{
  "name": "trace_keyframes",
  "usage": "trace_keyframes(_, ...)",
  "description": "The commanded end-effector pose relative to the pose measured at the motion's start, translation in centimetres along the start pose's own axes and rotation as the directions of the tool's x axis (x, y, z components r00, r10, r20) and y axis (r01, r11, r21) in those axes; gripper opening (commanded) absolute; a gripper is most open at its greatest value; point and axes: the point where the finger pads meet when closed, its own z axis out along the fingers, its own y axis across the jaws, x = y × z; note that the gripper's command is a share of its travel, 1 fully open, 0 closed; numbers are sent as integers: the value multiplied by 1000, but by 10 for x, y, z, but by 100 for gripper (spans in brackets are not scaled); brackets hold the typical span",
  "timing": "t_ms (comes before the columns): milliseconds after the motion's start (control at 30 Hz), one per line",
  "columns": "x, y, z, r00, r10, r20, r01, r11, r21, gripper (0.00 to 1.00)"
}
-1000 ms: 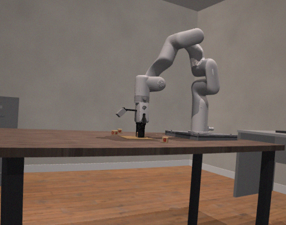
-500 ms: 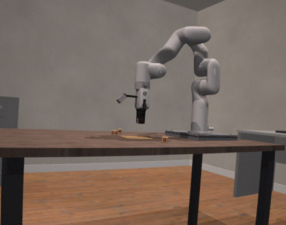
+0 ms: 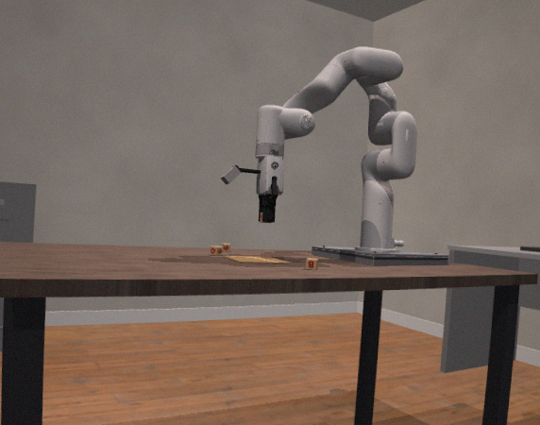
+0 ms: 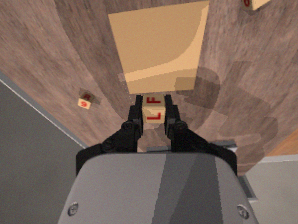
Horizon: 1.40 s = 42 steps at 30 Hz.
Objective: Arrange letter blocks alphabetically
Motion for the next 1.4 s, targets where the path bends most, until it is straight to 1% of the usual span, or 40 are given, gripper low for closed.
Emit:
trace_keyframes(0, 2, 0, -2, 1000, 11, -4, -11, 1000, 1, 21)
trace_keyframes(100, 2, 0, -2, 999, 47, -4, -47, 999, 1, 21)
trace_keyframes(200, 3, 1, -2, 986, 164, -4, -164, 986, 2, 21)
trace_keyframes(267, 4, 1, -2, 980, 196, -4, -196, 981, 2, 21)
trace_keyframes(533, 6, 2, -2, 928, 373, -4, -373, 928, 3, 21)
trace_keyframes(600, 6, 2, -2, 928, 373, -4, -373, 928, 3, 21)
trace_keyframes(633, 7, 3, -2, 900, 435, -4, -435, 900, 3, 21)
trace_keyframes(833, 9, 3, -3, 837, 547, -3, -547, 837, 4, 21)
trace_keyframes(1100, 11, 5, -3, 722, 692, -3, -692, 722, 5, 21)
trace_keyframes(1167, 11, 5, -3, 722, 692, -3, -692, 722, 5, 21)
trace_keyframes(1200, 12, 5, -3, 673, 740, -2, -740, 673, 5, 21)
trace_keyframes(1267, 12, 6, -3, 646, 764, -2, -764, 646, 5, 21)
trace_keyframes(1367, 13, 6, -3, 592, 806, -2, -806, 592, 5, 21)
